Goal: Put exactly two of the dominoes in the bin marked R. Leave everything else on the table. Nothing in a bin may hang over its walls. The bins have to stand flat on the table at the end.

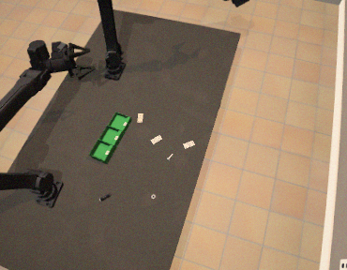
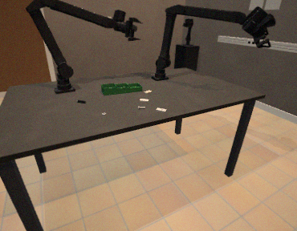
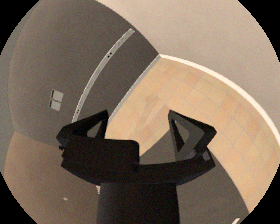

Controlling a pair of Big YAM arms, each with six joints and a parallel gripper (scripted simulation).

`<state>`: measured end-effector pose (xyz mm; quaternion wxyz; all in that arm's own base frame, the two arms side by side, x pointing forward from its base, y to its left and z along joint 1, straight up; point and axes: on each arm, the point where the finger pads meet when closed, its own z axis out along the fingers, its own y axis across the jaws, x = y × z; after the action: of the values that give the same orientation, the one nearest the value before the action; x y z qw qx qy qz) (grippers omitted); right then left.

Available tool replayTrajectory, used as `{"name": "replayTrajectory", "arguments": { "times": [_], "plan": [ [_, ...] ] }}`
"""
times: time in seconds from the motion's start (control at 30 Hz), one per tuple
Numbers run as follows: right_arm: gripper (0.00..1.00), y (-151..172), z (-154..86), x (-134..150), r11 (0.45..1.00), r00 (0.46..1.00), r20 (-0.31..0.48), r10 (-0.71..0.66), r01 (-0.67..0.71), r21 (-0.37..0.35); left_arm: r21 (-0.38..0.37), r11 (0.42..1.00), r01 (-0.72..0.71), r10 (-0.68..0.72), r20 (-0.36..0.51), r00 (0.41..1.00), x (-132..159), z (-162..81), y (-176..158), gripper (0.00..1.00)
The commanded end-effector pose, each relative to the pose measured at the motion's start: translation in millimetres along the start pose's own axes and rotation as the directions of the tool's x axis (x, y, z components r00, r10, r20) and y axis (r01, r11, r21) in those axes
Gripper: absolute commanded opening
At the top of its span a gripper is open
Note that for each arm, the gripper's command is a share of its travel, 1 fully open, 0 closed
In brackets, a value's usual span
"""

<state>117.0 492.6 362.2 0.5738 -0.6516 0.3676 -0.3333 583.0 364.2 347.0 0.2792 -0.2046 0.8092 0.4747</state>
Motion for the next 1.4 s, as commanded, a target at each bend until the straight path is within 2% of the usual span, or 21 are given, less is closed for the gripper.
{"name": "replayTrajectory", "arguments": {
  "times": [0.0,1.37],
  "plan": [
    [1.0,-5.3,-0.6,0.0,1.0,1.0,0.001,0.01,-0.01,0.005,-0.003,1.0,0.011,-0.011,0.01,1.0,-5.0,-3.5,5.6,1.0],
    [1.0,-6.3,8.9,9.4,1.0,1.0,-0.025,0.013,-0.013,0.005,-0.003,1.0,0.011,-0.011,0.01,1.0,-5.0,-3.5,5.6,1.0]
  ]
}}
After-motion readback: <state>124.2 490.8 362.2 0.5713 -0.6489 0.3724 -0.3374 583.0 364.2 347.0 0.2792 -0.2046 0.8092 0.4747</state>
